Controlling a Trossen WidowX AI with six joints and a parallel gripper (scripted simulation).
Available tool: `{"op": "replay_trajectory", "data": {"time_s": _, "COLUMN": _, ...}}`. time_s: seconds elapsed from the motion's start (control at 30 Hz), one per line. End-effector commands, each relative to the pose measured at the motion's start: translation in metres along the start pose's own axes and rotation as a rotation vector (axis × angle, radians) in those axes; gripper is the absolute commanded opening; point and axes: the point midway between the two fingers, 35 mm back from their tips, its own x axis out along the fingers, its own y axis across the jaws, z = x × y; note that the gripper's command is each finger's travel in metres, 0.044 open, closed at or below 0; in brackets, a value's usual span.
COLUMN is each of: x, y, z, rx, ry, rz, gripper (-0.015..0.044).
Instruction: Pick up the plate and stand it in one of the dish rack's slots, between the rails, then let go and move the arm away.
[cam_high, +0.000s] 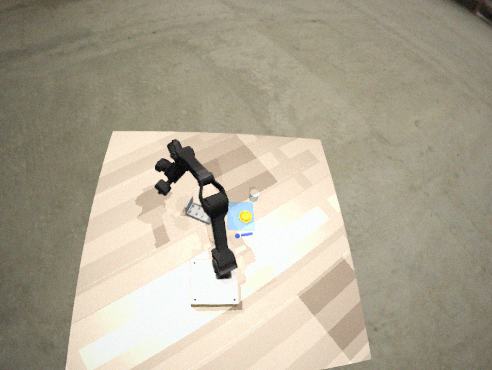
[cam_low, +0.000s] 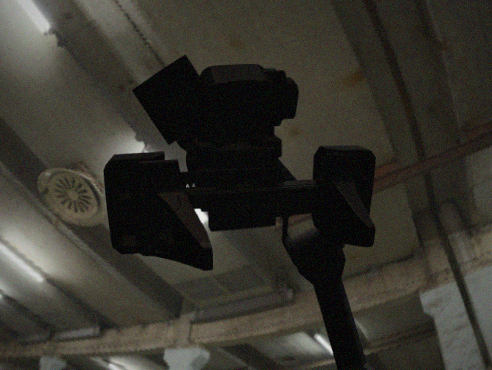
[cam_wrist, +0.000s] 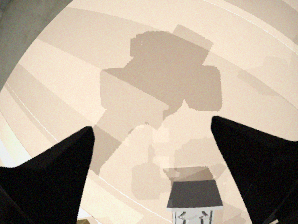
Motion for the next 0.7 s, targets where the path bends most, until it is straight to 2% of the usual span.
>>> {"op": "replay_trajectory", "data": {"time_s": 0.0, "x": -0.026, "y": -0.03, "z": -0.034, "rx": 0.133, "ry": 0.036, "rz": -0.076, "gripper": 0.04}}
{"op": "replay_trajectory", "data": {"time_s": 0.33, "x": -0.093, "y": -0.079, "z": -0.118, "rx": 0.429, "ry": 0.097, "rz": -0.245, "gripper": 0.04}}
{"op": "replay_trajectory", "data": {"time_s": 0.67, "x": -0.154, "y": -0.092, "z": -0.211, "rx": 0.731, "ry": 0.168, "rz": -0.391, "gripper": 0.04}}
